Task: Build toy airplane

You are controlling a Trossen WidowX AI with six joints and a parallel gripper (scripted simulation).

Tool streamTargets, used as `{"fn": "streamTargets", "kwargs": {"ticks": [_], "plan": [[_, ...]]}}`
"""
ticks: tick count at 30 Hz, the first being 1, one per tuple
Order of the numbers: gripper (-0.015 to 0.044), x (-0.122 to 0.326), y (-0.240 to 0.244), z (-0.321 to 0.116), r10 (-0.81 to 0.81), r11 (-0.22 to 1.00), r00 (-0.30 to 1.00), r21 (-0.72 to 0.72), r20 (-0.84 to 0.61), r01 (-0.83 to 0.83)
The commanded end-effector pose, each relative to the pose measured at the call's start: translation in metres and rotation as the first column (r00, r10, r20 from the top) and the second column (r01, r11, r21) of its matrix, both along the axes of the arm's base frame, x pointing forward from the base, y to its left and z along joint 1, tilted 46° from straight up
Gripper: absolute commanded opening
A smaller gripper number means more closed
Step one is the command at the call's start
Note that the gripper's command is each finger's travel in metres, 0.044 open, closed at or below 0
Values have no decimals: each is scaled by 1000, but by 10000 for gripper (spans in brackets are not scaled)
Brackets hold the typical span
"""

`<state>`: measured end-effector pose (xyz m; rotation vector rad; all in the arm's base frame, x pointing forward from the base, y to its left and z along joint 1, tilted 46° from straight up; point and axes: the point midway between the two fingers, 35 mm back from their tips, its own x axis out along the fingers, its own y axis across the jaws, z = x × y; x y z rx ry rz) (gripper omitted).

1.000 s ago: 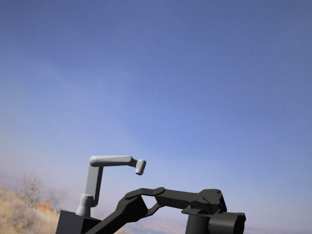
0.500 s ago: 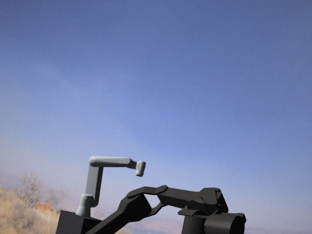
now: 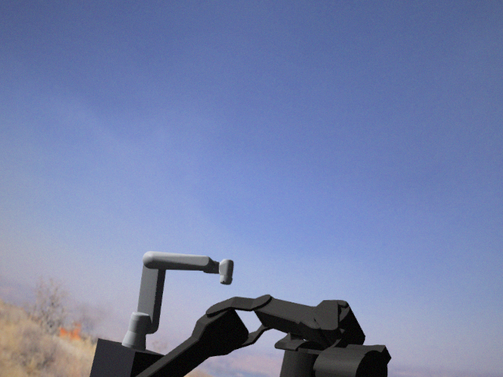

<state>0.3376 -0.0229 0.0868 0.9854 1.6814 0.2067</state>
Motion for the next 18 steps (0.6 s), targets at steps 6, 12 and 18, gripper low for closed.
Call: {"fn": "streamTargets", "kwargs": {"ticks": [6,12,18], "plan": [[0,-3,-21,-27,-128,992,984,-18,-122,127],[0,-7,-32,-42,-206,979,959,-35,-195,203],[0,-11,-43,-58,-283,959,921,-57,-268,278]]}}
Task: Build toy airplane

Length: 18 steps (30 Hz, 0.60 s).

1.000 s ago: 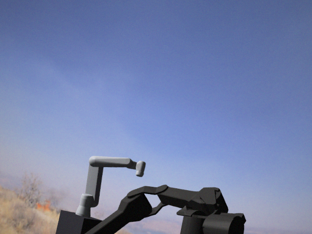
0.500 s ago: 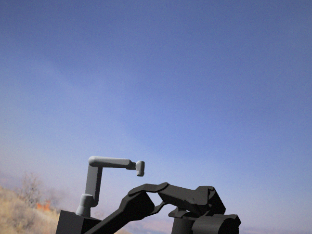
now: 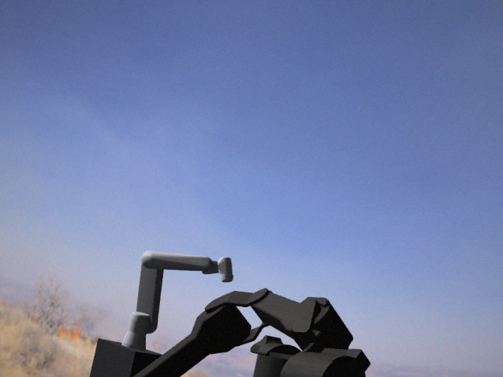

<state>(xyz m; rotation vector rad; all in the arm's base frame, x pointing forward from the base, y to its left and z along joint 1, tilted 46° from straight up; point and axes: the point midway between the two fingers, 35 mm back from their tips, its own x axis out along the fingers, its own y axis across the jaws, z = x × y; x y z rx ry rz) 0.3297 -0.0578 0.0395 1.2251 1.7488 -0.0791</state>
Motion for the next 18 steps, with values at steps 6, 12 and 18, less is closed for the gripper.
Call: {"fn": "streamTargets", "kwargs": {"ticks": [6,12,18], "plan": [[0,-9,-19,-27,-130,992,984,-14,-125,129],[0,-15,-29,-42,-208,978,957,-29,-201,207],[0,-23,-38,-58,-284,958,919,-48,-274,282]]}}
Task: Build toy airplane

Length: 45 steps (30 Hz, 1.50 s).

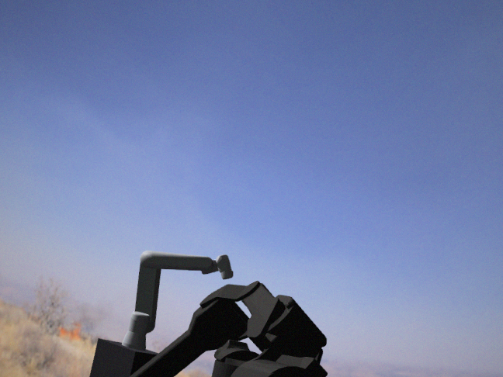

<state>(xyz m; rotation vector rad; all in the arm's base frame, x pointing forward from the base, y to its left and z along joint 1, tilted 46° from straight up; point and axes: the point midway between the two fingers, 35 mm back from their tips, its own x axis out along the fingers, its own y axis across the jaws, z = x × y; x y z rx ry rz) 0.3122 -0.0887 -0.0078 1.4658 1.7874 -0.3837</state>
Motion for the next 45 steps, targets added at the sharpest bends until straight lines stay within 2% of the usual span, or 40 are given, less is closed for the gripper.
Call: {"fn": "streamTargets", "kwargs": {"ticks": [1,13,20,21,45], "plan": [[0,-7,-8,-13,-62,998,996,-4,-61,62],[0,-21,-22,-39,-198,980,961,-20,-195,198],[184,-21,-22,-39,-198,980,961,-20,-195,198],[195,-21,-22,-39,-198,980,961,-20,-195,198],[195,-21,-17,-47,-198,980,961,-20,-195,198]]}}
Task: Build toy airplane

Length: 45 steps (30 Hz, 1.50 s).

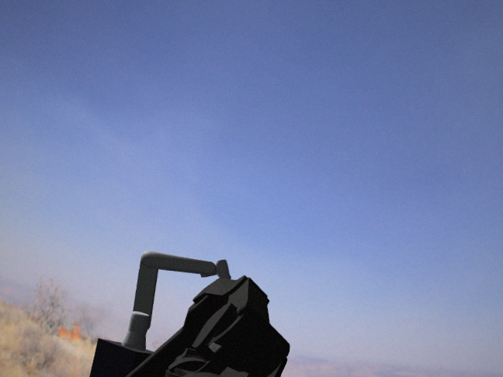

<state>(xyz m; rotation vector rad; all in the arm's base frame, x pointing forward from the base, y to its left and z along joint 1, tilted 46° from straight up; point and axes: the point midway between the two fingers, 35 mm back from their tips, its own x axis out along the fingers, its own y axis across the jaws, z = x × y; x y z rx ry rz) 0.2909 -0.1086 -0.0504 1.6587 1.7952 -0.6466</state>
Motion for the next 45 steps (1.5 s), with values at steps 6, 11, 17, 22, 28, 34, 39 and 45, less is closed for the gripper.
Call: {"fn": "streamTargets", "kwargs": {"ticks": [6,11,17,22,28,34,39,45], "plan": [[195,0,10,-11,-2,1000,1000,0,-3,2],[195,-1,15,-17,-2,1000,1000,0,-3,2],[195,-1,22,-23,-2,1000,1000,1,-3,2],[195,-2,25,-26,-2,1000,1000,1,-3,2],[162,-2,25,-24,5,1000,1000,0,-2,-5],[57,-2,25,-24,5,1000,1000,0,-2,-5],[188,-2,25,-24,5,1000,1000,0,-2,-5],[346,-2,25,-24,5,1000,1000,0,-2,-5]]}}
